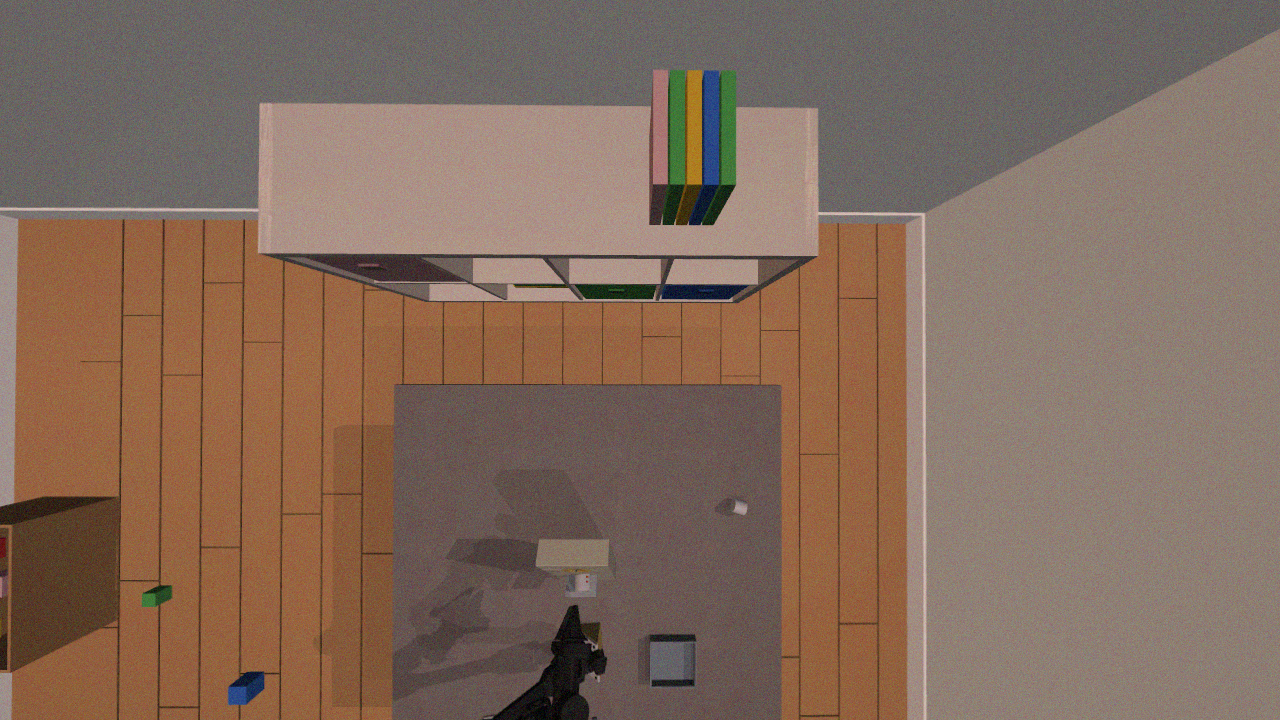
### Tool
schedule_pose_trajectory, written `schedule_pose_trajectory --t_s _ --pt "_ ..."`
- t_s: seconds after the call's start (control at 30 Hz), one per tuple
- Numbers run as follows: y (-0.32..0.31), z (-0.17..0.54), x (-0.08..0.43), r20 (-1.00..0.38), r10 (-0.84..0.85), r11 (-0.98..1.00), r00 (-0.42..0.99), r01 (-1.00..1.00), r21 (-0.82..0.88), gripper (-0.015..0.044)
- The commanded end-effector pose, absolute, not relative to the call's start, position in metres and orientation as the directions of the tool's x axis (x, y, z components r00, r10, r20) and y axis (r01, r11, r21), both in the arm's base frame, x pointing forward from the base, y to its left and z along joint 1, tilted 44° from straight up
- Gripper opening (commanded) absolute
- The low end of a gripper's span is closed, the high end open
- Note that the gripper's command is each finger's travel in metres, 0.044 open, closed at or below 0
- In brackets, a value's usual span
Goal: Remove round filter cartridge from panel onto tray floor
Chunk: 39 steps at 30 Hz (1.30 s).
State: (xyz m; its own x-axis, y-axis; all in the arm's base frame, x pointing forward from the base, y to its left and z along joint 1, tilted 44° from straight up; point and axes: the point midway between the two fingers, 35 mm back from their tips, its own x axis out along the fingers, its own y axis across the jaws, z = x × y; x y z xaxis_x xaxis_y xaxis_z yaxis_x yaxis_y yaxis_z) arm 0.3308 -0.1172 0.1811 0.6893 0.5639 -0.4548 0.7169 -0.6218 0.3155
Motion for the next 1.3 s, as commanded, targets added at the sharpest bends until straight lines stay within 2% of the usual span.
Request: schedule_pose_trajectory --t_s 0.0,0.07,0.2,0.4,0.57,0.73,0.97,1.27 --pt "-0.140 0.208 0.334 -0.449 0.556 -0.619 0.699 0.709 0.337 0.0347" --pt "-0.144 0.212 0.335 -0.448 0.556 -0.619 0.700 0.709 0.339 0.0400" --pt "-0.137 0.200 0.331 -0.476 0.568 -0.475 0.671 0.740 0.476 0.0305" --pt "-0.120 0.173 0.320 -0.540 0.601 -0.042 0.588 0.699 0.714 0.0305" --pt "-0.104 0.152 0.307 -0.586 0.630 0.323 0.508 0.515 0.794 0.0305" --pt "-0.089 0.134 0.293 -0.624 0.660 0.600 0.419 0.206 0.773 0.0305" --pt "-0.076 0.119 0.278 -0.648 0.684 0.714 0.335 -0.121 0.690 0.0305" --pt "-0.075 0.119 0.278 -0.649 0.684 0.716 0.332 -0.136 0.685 0.0305"
